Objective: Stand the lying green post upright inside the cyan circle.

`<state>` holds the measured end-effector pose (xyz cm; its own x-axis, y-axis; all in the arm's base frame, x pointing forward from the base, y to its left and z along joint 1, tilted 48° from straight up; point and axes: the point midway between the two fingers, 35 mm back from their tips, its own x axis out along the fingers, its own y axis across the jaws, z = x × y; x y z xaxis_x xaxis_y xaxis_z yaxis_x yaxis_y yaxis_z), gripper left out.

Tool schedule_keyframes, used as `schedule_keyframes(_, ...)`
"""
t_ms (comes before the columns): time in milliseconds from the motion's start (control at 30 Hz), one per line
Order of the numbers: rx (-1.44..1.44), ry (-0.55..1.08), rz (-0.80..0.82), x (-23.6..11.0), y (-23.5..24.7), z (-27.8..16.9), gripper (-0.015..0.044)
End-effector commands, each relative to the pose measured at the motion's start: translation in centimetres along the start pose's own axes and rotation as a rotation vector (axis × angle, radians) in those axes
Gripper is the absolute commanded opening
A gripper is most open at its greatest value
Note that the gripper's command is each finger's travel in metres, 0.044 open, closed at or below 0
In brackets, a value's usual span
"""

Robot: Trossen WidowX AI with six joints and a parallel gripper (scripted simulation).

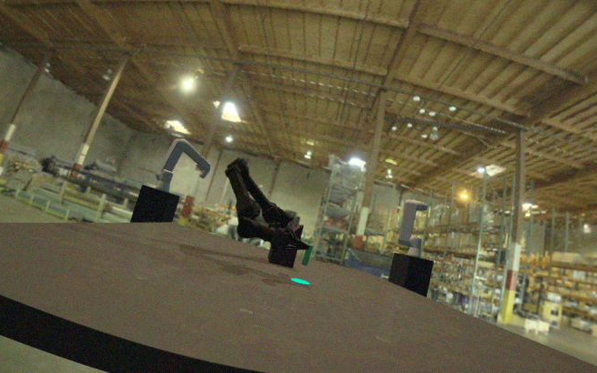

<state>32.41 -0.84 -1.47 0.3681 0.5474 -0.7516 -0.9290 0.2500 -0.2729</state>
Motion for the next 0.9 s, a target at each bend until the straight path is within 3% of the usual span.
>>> schedule_keyframes(0, -0.01, -0.006, -0.008, 0.1, -0.2, -1.9, 0.0022)
schedule_keyframes(400, 0.005, 0.0, -0.001, 0.6, -0.2, -5.2, 0.0022)
schedule_keyframes(767, 0.006, 0.0, 0.0, 0.6, -0.2, -5.3, 0.0022)
schedule_keyframes(867, 0.006, 0.0, 0.0, 0.6, -0.2, -5.3, 0.0101)
